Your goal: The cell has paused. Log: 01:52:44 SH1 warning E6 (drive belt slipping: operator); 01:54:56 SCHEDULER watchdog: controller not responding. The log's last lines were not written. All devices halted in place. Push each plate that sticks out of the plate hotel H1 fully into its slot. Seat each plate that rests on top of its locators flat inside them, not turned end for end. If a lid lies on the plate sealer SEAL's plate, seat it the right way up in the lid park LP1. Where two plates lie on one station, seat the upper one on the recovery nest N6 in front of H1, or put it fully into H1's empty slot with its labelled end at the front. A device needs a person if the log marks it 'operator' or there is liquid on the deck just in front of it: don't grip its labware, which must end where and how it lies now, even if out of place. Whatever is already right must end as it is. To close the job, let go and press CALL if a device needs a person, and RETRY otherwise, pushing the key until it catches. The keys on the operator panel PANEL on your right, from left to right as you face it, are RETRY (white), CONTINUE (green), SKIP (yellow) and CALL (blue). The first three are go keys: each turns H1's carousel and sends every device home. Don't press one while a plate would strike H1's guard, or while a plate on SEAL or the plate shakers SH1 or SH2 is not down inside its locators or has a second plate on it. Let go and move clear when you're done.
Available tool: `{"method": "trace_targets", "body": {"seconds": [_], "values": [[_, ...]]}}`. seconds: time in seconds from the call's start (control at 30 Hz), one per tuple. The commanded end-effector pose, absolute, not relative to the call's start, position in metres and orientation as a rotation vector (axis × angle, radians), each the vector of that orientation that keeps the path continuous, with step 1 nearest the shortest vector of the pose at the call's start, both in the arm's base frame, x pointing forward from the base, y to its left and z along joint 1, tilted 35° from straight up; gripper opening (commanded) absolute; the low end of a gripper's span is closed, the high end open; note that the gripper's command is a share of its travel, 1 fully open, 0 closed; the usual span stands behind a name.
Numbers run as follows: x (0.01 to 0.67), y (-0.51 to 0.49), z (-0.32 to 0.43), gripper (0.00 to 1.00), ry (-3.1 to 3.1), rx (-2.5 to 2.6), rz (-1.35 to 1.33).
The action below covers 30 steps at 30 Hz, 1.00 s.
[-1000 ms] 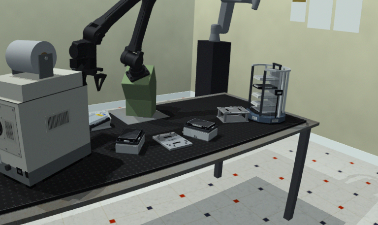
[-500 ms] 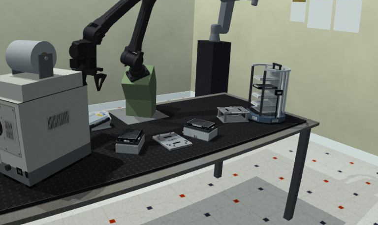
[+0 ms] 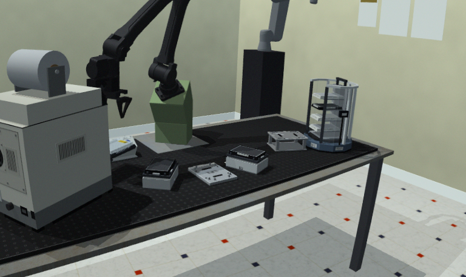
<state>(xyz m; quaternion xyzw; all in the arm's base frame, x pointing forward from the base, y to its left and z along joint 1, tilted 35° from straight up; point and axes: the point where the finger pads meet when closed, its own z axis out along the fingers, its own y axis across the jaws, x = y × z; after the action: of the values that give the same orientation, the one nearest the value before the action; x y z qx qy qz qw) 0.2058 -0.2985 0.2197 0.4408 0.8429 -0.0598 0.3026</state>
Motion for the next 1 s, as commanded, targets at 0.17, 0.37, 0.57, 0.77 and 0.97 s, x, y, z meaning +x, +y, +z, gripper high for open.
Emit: {"method": "trace_targets", "body": {"seconds": [0.17,0.37,0.57,0.77,0.97], "values": [[0.229,-0.314,0.174,1.00,2.242,1.189,-0.134],[0.238,-0.320,0.158,1.00,2.242,1.188,-0.132],[0.236,-0.327,0.174,1.00,2.223,1.175,-0.155],[0.238,-0.332,0.169,1.00,2.217,1.191,-0.152],[0.243,-0.325,0.156,1.00,2.238,1.185,-0.136]]}}
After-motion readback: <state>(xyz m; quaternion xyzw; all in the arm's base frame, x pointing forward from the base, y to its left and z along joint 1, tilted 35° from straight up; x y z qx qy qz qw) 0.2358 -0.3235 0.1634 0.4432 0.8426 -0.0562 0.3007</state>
